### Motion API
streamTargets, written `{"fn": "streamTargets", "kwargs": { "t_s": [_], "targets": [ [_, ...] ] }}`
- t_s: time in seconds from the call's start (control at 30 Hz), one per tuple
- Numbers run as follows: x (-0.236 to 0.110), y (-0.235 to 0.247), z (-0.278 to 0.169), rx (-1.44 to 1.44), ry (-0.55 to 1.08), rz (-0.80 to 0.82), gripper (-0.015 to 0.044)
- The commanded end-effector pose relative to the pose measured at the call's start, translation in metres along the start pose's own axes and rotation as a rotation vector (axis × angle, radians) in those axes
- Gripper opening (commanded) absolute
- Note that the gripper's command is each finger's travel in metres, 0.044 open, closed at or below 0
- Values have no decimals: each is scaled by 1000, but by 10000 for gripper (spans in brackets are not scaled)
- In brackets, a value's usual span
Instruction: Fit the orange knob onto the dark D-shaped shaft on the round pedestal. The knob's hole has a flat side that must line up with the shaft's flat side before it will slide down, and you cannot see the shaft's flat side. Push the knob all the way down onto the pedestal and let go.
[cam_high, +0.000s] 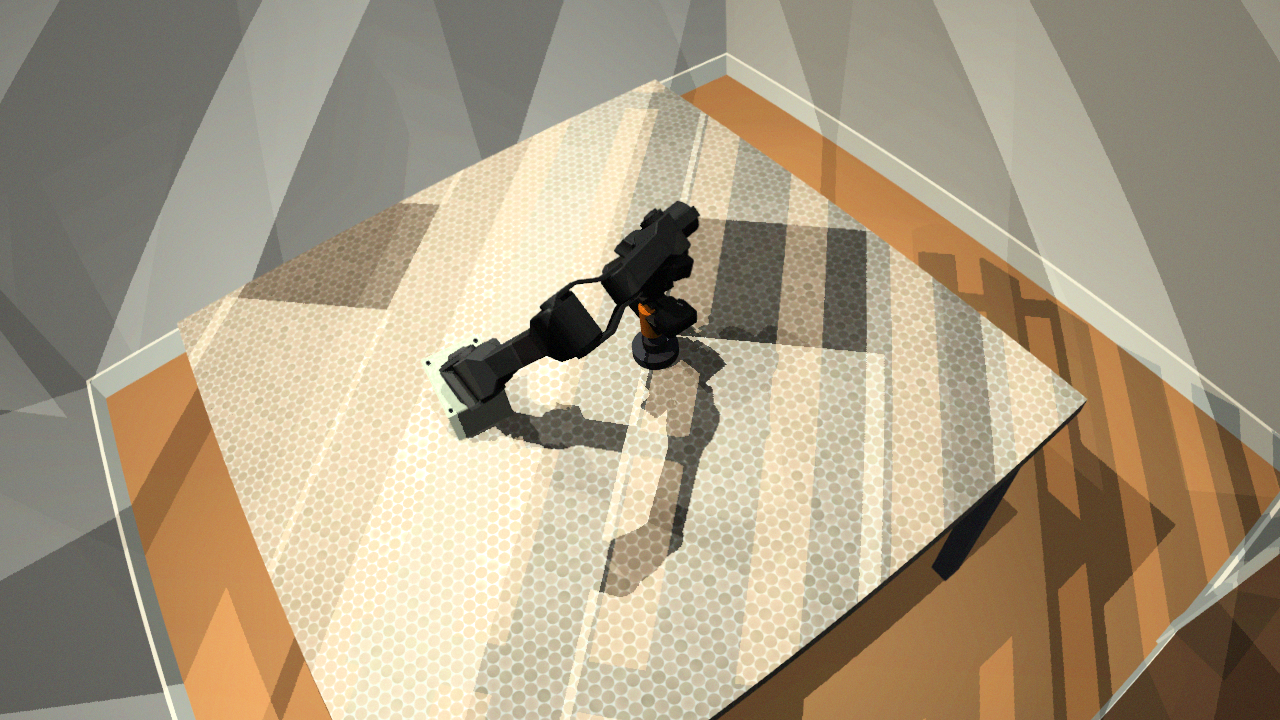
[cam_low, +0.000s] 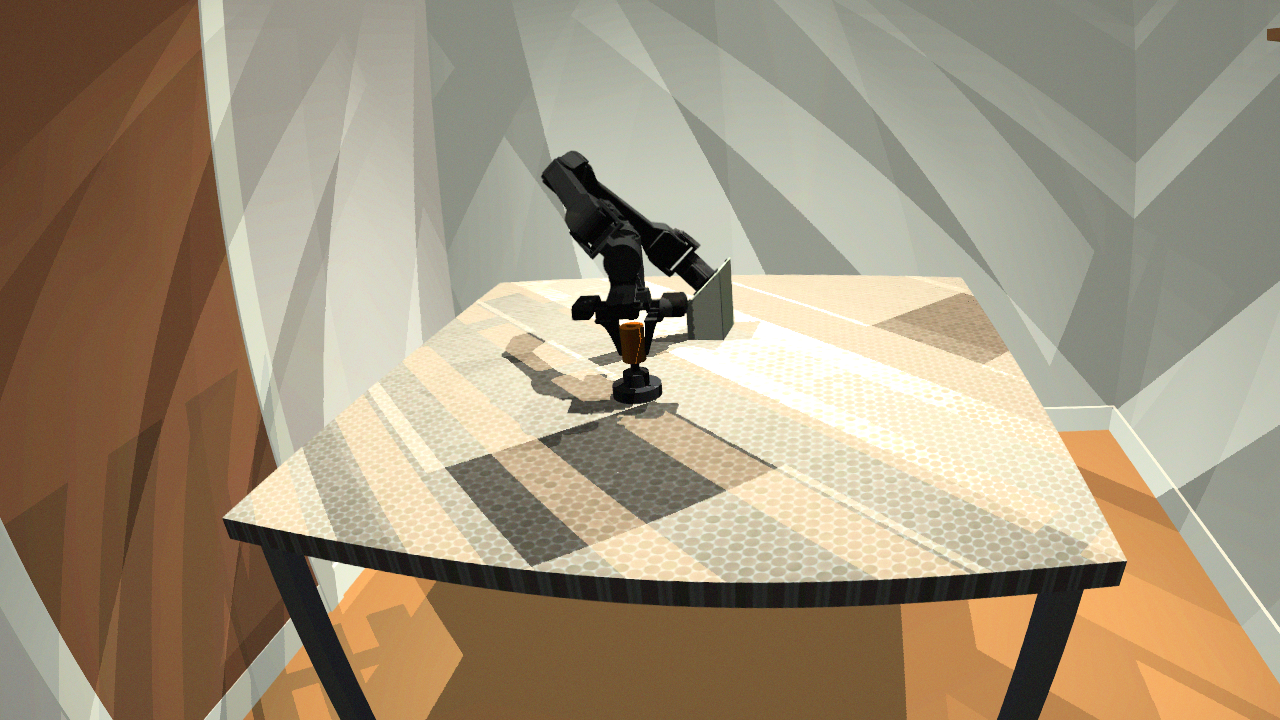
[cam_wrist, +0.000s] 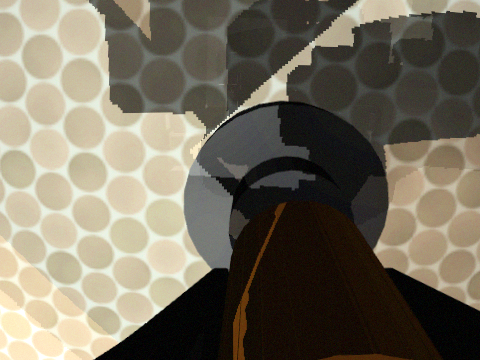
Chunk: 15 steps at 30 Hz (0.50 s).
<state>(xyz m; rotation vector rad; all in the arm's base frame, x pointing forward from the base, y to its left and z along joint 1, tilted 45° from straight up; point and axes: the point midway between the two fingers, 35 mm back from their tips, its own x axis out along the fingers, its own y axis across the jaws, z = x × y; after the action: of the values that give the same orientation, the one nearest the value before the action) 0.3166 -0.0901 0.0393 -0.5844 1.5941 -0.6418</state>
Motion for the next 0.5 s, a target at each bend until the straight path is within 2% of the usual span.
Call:
{"fn": "streamTargets", "kwargs": {
  "t_s": [0.0, 0.47],
  "targets": [
    [-1, 3, -2, -75, -5, -1, 0],
    [-1, 3, 1, -75, -6, -1, 0]
  ]
}}
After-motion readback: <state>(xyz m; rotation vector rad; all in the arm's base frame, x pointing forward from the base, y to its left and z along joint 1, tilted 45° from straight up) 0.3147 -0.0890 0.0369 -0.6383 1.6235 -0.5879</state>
